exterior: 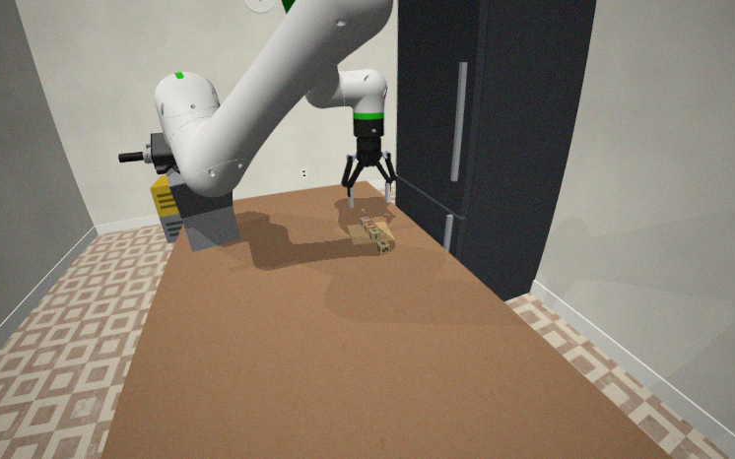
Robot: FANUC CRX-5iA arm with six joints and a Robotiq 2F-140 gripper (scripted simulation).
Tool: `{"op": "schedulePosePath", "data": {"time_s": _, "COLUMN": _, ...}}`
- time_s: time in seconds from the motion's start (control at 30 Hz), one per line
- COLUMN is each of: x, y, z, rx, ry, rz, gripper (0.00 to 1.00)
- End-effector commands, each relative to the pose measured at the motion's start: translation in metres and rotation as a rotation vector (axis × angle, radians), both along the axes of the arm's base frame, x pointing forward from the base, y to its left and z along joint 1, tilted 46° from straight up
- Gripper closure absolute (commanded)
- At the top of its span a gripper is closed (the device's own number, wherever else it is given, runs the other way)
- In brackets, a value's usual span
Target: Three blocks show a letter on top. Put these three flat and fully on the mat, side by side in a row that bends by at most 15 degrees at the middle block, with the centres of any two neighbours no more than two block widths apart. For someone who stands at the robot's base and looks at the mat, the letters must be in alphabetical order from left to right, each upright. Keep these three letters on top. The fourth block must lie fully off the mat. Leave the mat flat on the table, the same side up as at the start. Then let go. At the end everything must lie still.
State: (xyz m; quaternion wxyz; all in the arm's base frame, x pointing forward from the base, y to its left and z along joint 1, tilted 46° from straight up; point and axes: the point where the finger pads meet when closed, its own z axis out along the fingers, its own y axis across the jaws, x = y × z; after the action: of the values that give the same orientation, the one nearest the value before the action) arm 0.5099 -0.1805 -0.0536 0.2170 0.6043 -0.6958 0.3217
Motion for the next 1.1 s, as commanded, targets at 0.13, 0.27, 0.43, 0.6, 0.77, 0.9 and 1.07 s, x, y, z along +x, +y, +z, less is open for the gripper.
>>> {"op": "schedulePosePath", "data": {"time_s": 0.13, "x": 0.0, "y": 0.0, "z": 0.0, "rx": 0.0, "ry": 0.0, "rz": 0.0, "gripper": 0.0}}
{"op": "schedulePosePath", "data": {"time_s": 0.27, "x": 0.0, "y": 0.0, "z": 0.0, "rx": 0.0, "ry": 0.0, "rz": 0.0, "gripper": 0.0}}
{"op": "schedulePosePath", "data": {"time_s": 0.43, "x": 0.0, "y": 0.001, "z": 0.001, "rx": 0.0, "ry": 0.0, "rz": 0.0, "gripper": 0.0}}
{"op": "schedulePosePath", "data": {"time_s": 0.6, "x": 0.0, "y": 0.004, "z": 0.004, "rx": 0.0, "ry": 0.0, "rz": 0.0, "gripper": 0.0}}
{"op": "schedulePosePath", "data": {"time_s": 0.77, "x": -0.002, "y": 0.016, "z": 0.015, "rx": 0.0, "ry": 0.0, "rz": 0.0, "gripper": 0.0}}
{"op": "schedulePosePath", "data": {"time_s": 0.9, "x": -0.003, "y": 0.028, "z": 0.027, "rx": 0.0, "ry": 0.0, "rz": 0.0, "gripper": 0.0}}
{"op": "schedulePosePath", "data": {"time_s": 1.07, "x": -0.005, "y": 0.04, "z": 0.039, "rx": 0.0, "ry": 0.0, "rz": 0.0, "gripper": 0.0}}
